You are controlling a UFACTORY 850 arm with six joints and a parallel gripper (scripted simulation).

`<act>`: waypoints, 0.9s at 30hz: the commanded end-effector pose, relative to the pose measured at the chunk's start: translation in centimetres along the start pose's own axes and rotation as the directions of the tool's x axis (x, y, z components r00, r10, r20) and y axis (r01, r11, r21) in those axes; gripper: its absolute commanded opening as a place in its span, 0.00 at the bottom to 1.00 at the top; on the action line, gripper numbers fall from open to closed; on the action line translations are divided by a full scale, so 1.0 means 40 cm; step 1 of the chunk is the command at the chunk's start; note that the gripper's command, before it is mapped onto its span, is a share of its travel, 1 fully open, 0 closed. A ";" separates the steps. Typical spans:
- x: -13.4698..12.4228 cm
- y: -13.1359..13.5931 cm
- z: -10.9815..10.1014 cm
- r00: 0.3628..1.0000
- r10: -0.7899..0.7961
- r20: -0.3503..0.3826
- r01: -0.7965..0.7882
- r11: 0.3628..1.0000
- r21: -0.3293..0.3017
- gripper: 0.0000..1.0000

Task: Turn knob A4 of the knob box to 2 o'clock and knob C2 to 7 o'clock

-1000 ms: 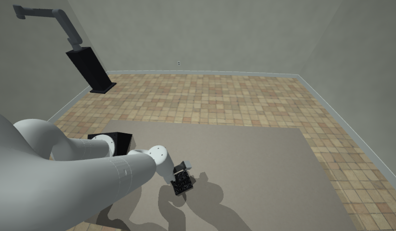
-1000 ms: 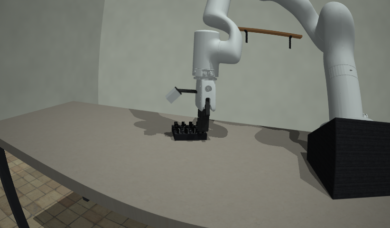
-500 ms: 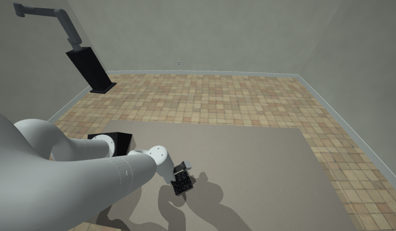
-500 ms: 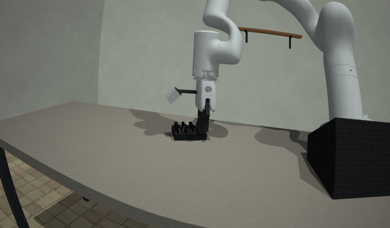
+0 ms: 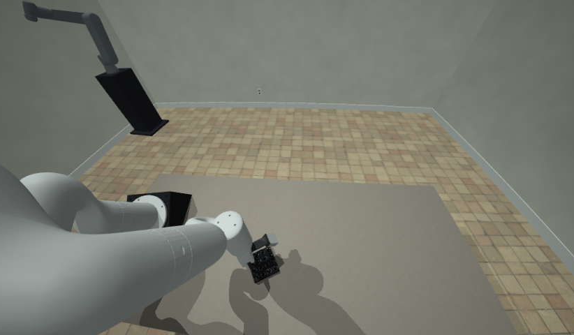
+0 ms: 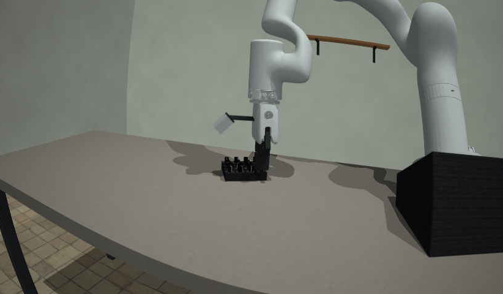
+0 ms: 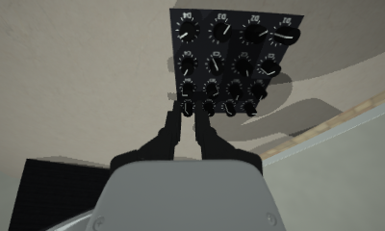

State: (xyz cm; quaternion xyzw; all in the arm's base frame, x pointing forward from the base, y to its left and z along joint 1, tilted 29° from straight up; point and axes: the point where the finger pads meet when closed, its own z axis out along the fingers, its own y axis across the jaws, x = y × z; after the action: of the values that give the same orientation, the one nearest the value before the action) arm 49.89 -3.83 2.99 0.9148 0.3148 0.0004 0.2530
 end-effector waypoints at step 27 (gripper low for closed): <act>0.001 0.001 -0.001 1.000 0.000 -0.001 0.000 1.000 -0.001 0.08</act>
State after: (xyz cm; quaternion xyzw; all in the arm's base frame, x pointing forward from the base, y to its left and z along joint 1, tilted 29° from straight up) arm 49.89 -3.83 2.99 0.9148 0.3148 0.0004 0.2530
